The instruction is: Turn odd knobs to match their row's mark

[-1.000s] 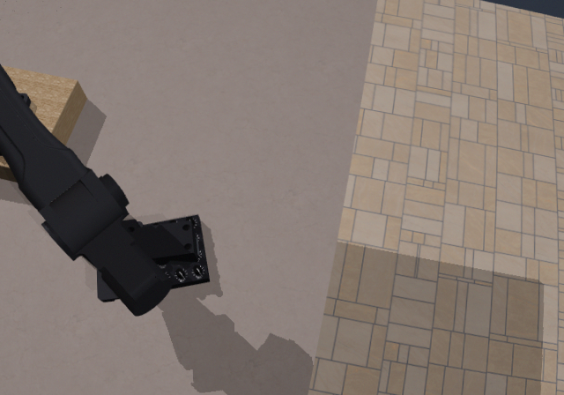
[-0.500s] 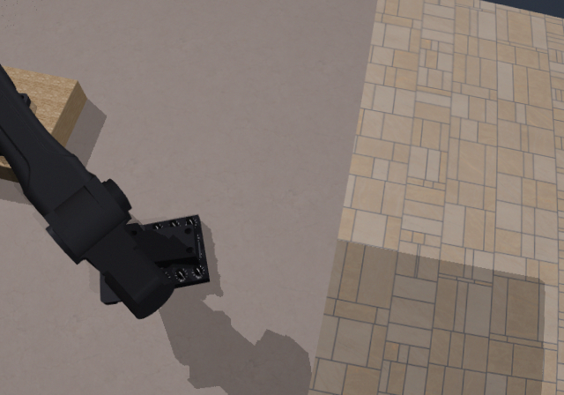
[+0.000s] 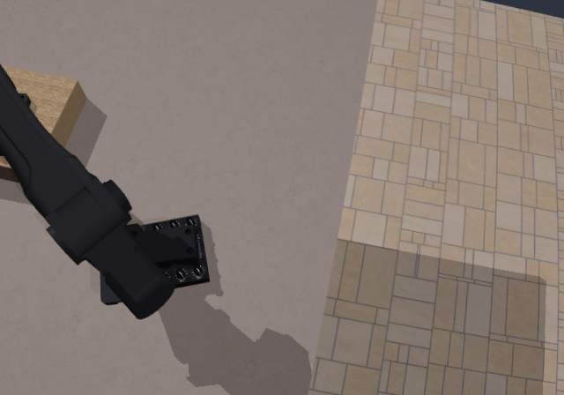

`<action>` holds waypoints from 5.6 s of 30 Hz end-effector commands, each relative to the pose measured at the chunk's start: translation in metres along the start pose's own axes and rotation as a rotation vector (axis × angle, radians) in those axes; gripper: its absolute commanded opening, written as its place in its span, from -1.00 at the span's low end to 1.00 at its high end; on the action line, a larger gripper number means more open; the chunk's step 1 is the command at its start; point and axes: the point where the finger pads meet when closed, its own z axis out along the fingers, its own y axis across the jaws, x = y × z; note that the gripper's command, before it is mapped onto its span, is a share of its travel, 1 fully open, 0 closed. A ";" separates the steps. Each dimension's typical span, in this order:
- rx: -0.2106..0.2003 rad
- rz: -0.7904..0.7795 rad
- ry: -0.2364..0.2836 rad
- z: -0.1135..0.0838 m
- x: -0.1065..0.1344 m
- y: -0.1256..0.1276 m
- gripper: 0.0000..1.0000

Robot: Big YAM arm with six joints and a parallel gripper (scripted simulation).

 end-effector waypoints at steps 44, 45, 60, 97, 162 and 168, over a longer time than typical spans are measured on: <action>0.023 -0.007 -0.023 -0.006 -0.008 -0.009 -0.83; 0.023 -0.007 -0.023 -0.006 -0.008 -0.009 -0.83; 0.023 -0.005 -0.023 -0.006 -0.008 -0.009 -0.83; 0.020 0.359 -0.027 -0.006 -0.008 -0.009 -0.83; 0.005 1.489 -0.037 -0.006 -0.008 -0.010 -0.83; 0.005 1.499 -0.037 -0.006 -0.008 -0.010 -0.83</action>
